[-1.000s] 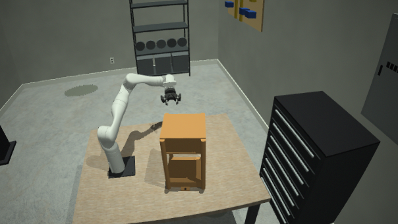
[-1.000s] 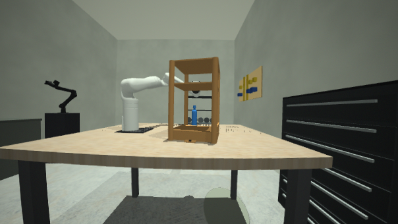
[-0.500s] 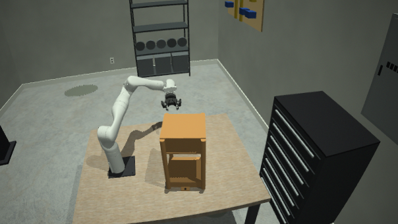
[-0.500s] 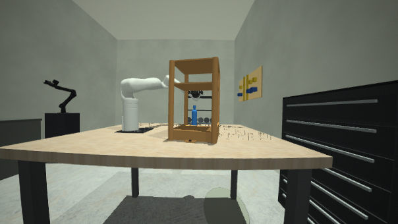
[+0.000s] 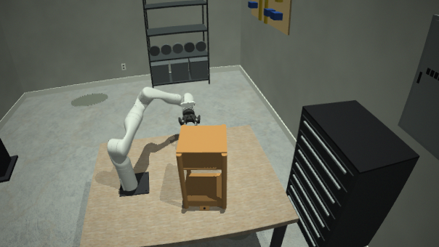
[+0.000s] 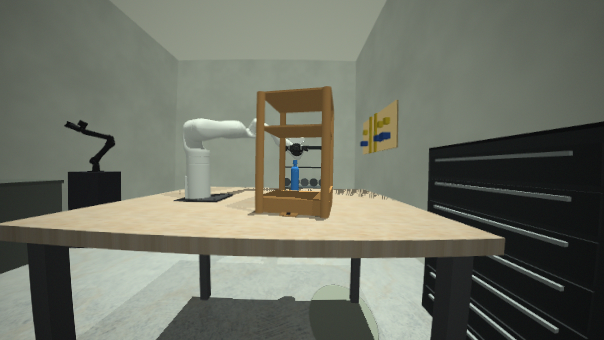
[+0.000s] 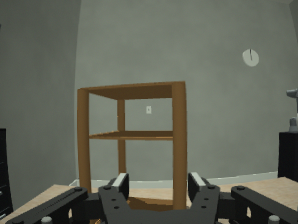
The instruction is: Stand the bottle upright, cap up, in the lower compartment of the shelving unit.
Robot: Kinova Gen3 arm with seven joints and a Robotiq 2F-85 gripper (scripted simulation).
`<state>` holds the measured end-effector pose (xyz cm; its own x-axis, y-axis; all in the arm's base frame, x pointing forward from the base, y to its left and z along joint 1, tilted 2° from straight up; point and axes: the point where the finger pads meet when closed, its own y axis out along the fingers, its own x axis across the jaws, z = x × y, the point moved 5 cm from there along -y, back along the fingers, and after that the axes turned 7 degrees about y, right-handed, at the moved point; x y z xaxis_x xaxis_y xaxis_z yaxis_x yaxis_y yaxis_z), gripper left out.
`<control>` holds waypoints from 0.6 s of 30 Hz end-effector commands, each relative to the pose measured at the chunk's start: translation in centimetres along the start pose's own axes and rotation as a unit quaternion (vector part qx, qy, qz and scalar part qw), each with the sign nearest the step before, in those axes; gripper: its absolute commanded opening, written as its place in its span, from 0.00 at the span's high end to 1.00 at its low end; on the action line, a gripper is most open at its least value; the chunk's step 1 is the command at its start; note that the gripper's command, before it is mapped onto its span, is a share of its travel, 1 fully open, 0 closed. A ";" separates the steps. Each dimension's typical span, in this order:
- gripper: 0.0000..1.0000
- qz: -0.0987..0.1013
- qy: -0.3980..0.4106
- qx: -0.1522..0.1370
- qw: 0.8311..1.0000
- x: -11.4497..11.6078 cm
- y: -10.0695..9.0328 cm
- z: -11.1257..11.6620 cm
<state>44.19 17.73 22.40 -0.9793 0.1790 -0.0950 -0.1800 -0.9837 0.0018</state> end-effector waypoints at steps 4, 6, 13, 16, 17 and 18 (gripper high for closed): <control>0.40 0.000 -0.002 0.005 1.000 0.1 0.1 -1.5; 0.40 0.000 -0.002 0.005 1.000 0.2 0.1 -2.2; 0.40 0.000 -0.002 0.005 1.000 0.5 0.1 -4.5; 0.40 0.000 -0.002 0.005 1.000 0.6 0.1 -5.5; 0.40 0.000 -0.002 0.005 1.000 0.7 0.1 -5.8; 0.40 0.000 -0.002 0.005 1.000 0.7 0.1 -6.1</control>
<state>44.01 17.75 17.03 -0.9793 0.1790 -0.0945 -0.1801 -0.9836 0.0028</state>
